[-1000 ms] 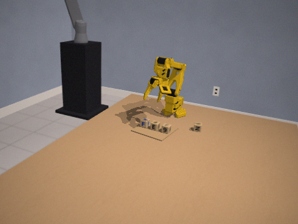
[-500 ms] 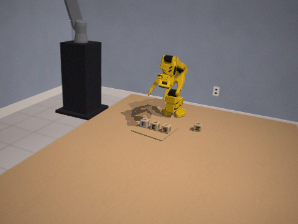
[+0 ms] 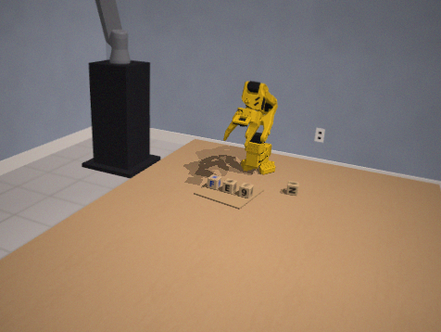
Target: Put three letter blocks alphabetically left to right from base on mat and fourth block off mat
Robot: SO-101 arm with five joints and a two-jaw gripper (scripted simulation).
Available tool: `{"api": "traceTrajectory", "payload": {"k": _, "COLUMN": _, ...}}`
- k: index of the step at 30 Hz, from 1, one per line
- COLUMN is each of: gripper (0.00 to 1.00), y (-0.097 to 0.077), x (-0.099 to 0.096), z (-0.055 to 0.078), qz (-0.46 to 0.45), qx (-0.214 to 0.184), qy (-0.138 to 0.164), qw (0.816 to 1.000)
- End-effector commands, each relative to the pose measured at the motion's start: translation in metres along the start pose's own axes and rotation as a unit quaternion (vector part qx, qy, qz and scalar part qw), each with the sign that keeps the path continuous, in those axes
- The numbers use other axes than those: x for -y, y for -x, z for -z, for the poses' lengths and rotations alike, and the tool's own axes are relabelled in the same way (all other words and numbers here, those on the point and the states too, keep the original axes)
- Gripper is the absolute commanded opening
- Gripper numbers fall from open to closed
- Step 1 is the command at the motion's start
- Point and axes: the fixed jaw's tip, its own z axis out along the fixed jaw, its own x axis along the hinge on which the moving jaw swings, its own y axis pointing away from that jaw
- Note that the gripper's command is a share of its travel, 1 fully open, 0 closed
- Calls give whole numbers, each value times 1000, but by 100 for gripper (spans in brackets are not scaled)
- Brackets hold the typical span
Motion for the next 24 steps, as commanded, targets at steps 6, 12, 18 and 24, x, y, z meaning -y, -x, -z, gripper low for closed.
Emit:
{"api": "traceTrajectory", "payload": {"k": 6, "gripper": 36, "y": 3, "x": -2, "z": 6, "qz": -25, "qx": 27, "qy": 0, "qw": 999}}
{"api": "traceTrajectory", "payload": {"k": 12, "gripper": 36, "y": 3, "x": -2, "z": 6, "qz": -25, "qx": 27, "qy": 1, "qw": 999}}
{"api": "traceTrajectory", "payload": {"k": 18, "gripper": 36, "y": 3, "x": -2, "z": 6, "qz": -25, "qx": 27, "qy": 1, "qw": 999}}
{"api": "traceTrajectory", "payload": {"k": 24, "gripper": 36, "y": 3, "x": -2, "z": 6, "qz": -25, "qx": 27, "qy": 1, "qw": 999}}
